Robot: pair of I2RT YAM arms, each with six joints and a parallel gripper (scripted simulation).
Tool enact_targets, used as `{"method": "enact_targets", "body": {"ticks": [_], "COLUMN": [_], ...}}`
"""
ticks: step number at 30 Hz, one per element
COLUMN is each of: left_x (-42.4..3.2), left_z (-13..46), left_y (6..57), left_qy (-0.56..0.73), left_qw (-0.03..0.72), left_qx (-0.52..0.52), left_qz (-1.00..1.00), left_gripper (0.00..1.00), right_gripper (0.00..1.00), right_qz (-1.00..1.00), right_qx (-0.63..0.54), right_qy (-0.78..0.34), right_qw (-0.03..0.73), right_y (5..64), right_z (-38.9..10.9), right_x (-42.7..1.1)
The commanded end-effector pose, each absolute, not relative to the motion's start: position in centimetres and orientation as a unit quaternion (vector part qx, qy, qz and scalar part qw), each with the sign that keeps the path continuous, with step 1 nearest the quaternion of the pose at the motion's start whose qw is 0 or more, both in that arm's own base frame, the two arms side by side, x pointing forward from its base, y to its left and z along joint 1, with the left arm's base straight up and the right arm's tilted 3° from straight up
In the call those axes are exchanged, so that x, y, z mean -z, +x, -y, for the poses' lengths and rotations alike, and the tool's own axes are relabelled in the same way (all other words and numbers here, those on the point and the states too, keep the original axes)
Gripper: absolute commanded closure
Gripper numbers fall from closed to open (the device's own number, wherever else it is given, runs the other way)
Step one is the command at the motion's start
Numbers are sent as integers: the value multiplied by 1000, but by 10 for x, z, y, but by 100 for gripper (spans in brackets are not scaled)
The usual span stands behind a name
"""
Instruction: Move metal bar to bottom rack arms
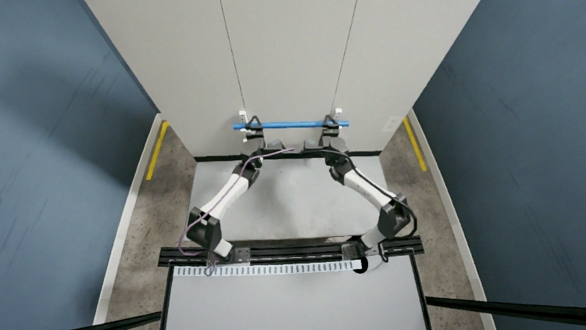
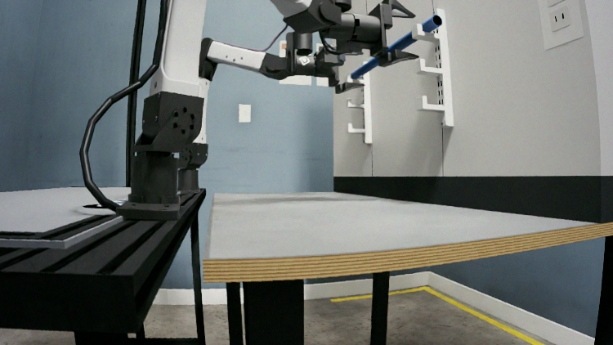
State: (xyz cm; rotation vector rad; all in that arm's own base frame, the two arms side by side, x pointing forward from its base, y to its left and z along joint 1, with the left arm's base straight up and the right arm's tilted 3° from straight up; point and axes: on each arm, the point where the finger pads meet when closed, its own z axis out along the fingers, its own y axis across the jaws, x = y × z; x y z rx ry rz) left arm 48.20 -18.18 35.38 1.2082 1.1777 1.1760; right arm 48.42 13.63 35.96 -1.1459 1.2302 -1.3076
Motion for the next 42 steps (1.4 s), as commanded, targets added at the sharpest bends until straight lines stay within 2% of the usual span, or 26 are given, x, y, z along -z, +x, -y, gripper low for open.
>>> {"method": "enact_targets", "body": {"ticks": [1,18,42], "left_x": [-341,-330,-338], "left_z": [180,181,182], "left_y": [483,482,482], "left_qy": [509,514,512], "left_qw": [509,504,506], "left_qx": [-488,-487,-487], "left_qz": [-494,-495,-495], "left_gripper": [0,0,0], "right_gripper": [0,0,0], "right_qz": [-504,-504,-504], "right_qx": [534,533,533], "right_qy": [-472,-474,-476], "right_qw": [488,486,485], "right_y": [484,482,479], "right_z": [-138,-139,-141], "right_x": [-361,-358,-352]}}
